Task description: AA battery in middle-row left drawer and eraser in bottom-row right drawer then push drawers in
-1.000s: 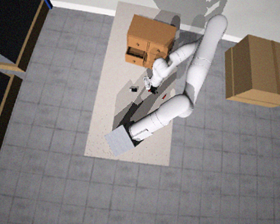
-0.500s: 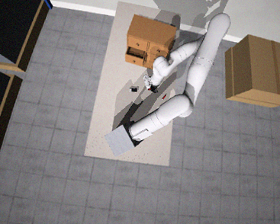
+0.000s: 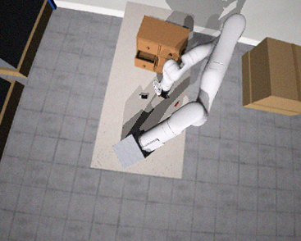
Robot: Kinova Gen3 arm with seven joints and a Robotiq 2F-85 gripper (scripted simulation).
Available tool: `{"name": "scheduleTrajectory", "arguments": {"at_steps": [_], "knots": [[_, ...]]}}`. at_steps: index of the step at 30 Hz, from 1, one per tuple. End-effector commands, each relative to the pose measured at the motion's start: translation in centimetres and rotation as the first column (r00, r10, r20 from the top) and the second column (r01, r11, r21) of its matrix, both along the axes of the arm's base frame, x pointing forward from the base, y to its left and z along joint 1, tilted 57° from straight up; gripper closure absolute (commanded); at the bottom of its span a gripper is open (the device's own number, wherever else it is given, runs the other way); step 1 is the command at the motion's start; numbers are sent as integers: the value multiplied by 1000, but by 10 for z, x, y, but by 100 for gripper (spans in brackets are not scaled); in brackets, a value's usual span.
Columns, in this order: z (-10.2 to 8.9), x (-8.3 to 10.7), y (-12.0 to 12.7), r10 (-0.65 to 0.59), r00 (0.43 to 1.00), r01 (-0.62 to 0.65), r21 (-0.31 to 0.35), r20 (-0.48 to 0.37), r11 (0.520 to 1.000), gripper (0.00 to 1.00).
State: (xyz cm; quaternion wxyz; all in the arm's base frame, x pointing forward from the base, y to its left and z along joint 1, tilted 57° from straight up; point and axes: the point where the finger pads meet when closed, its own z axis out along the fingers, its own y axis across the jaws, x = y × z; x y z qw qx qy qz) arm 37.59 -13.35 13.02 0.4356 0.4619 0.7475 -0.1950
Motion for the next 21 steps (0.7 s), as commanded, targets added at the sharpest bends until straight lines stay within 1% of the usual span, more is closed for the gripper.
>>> {"name": "scheduleTrajectory", "arguments": {"at_steps": [1,3,5,11,15,20,21], "knots": [[-4,6,7,23,999,-24,-14,-25,1000,91],[-7,11,12,45,998,-47,-33,-53,998,91],[-7,11,12,45,998,-47,-33,-53,998,91],[-17,27,29,121,979,-138,-96,-164,986,91],[-26,38,43,173,952,-212,-137,-253,968,91],[-37,52,61,229,902,-310,-180,-367,934,91],[-37,52,61,229,902,-310,-180,-367,934,91]]}}
